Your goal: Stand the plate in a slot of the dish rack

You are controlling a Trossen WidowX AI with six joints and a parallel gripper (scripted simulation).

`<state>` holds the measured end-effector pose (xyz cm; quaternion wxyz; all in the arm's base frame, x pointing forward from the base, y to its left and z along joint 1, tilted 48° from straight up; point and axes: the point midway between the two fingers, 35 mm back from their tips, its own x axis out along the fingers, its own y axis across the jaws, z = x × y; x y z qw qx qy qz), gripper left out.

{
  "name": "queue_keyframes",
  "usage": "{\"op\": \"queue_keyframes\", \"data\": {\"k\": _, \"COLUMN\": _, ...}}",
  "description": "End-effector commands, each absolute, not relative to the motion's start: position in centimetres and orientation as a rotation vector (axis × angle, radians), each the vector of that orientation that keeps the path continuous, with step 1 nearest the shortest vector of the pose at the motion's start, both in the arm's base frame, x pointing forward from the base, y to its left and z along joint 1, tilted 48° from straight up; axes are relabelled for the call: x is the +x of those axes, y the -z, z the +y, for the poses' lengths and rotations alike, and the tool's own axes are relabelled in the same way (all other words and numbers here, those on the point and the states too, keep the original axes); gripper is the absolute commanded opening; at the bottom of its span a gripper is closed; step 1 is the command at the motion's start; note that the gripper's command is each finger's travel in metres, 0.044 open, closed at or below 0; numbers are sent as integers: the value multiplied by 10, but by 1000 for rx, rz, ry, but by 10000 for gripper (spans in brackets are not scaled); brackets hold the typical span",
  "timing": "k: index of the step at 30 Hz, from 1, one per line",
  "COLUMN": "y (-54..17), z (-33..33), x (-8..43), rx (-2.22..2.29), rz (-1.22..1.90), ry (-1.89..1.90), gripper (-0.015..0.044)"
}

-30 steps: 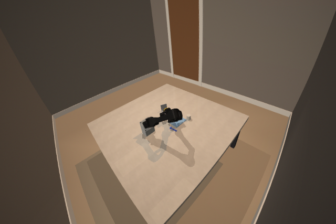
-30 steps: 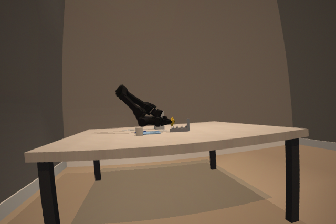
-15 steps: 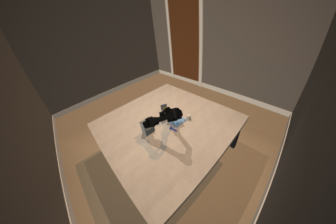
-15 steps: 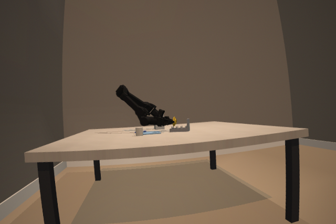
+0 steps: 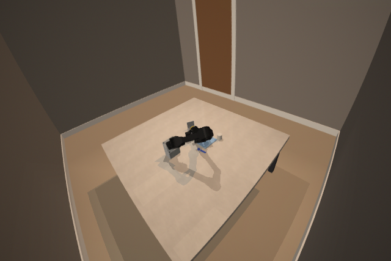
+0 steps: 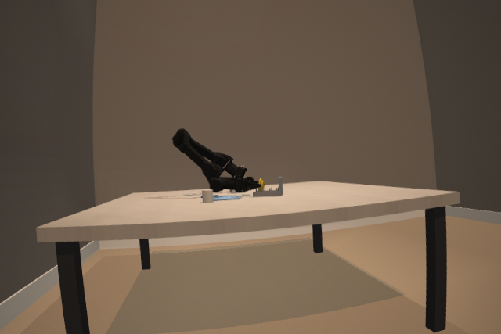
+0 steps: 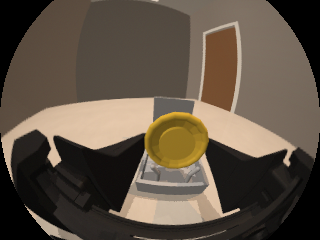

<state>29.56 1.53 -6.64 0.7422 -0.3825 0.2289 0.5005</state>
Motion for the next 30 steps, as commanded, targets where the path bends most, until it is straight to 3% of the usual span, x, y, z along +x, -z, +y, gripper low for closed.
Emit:
{"op": "queue_keyframes", "data": {"k": 1, "y": 65, "z": 16, "x": 296, "rx": -838, "rz": 502, "ry": -1095, "gripper": 0}}
{"op": "queue_keyframes", "data": {"k": 5, "y": 65, "z": 16, "x": 296, "rx": -838, "rz": 502, "ry": -1095, "gripper": 0}}
{"op": "queue_keyframes", "data": {"k": 20, "y": 66, "z": 16, "x": 295, "rx": -839, "rz": 501, "ry": -1097, "gripper": 394}}
{"op": "queue_keyframes", "data": {"k": 30, "y": 65, "z": 17, "x": 296, "rx": -839, "rz": 502, "ry": -1098, "gripper": 400}}
